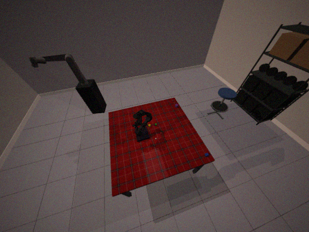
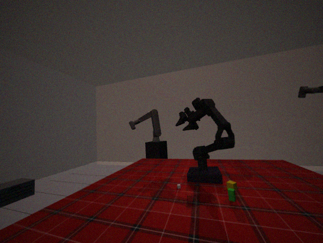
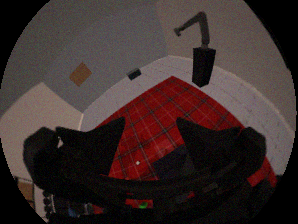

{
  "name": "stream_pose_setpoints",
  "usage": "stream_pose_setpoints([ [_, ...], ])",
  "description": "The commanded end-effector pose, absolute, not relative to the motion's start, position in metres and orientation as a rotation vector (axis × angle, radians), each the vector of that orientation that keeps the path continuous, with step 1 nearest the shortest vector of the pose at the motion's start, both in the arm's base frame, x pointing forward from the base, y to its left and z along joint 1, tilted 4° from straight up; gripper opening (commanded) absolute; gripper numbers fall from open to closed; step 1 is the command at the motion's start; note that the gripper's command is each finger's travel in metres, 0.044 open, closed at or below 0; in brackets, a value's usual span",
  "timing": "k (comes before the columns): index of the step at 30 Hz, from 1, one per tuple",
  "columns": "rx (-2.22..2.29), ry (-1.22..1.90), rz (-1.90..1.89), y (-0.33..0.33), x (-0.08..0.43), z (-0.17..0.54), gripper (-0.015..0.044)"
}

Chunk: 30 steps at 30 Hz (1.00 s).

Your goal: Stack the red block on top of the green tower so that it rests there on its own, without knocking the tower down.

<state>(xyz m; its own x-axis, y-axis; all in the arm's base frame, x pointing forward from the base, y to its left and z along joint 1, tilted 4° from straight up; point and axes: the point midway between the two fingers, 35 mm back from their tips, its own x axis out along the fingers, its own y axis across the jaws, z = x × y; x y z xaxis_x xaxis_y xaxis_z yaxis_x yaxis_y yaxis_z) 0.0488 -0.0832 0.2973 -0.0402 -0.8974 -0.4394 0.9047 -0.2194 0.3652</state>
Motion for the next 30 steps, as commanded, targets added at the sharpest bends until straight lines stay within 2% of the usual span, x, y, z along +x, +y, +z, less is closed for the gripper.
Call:
stream_pose_setpoints([
  [1,0.688,0.017,-1.652,-0.083,0.049,0.297,0.0426],
  [2,0.691,0.024,-1.642,-0.084,0.048,0.298,0.044],
  [17,0.746,0.262,-1.348,-0.109,0.039,0.299,0.044],
  [30,0.736,0.493,-1.095,-0.142,0.053,0.291,0.044],
])
